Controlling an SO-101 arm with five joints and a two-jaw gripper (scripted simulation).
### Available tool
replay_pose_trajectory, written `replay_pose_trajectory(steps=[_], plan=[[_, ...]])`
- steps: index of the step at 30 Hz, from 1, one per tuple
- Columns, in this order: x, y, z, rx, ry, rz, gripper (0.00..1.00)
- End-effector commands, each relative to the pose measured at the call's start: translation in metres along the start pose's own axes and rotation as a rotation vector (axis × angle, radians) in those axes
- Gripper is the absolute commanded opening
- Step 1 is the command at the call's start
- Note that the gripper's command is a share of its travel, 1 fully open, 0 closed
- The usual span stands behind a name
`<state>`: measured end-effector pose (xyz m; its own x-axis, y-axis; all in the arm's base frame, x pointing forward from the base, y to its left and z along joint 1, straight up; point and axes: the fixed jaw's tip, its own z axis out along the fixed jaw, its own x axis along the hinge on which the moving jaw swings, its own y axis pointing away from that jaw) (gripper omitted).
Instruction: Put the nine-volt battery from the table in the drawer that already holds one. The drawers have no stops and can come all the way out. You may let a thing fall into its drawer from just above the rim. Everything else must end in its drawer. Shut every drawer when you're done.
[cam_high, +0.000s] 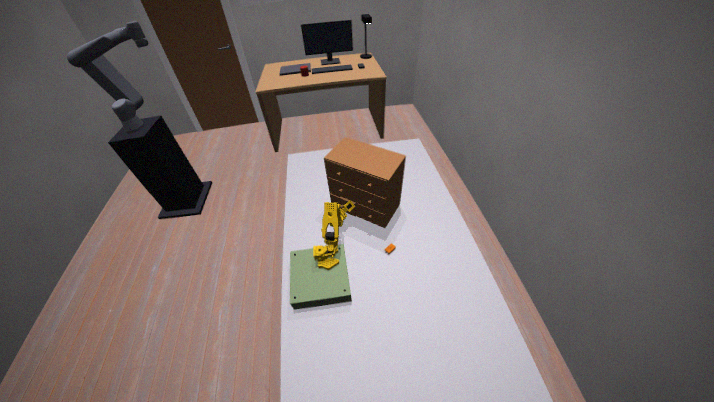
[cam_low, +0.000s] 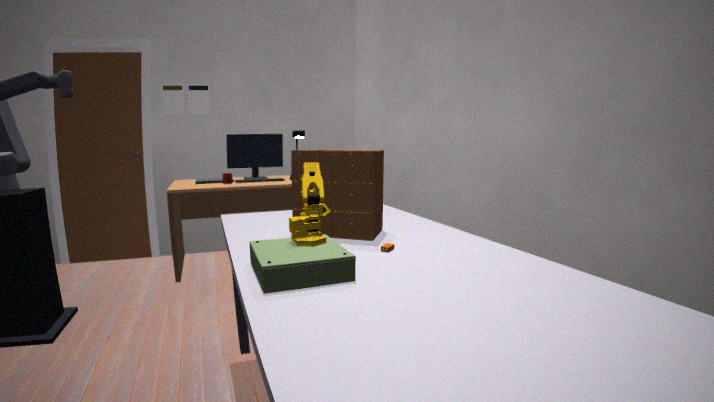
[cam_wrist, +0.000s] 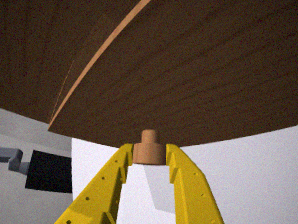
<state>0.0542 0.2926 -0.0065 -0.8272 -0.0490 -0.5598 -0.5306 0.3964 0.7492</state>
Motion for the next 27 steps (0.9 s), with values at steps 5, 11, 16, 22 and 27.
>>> replay_pose_trajectory(steps=[5, 11, 16, 22, 27], plan=[[0.0034, 0.0029, -0.0026, -0.019, 0.004, -0.001, 0.00], [0.0034, 0.0029, -0.0026, -0.019, 0.004, -0.001, 0.00], [0.0034, 0.0029, -0.0026, -0.019, 0.004, -0.001, 0.00], [0.0056, 0.0029, -0.0058, -0.022, 0.009, -0.003, 0.00], [0.0073, 0.0029, -0.0086, -0.025, 0.013, -0.004, 0.00]])
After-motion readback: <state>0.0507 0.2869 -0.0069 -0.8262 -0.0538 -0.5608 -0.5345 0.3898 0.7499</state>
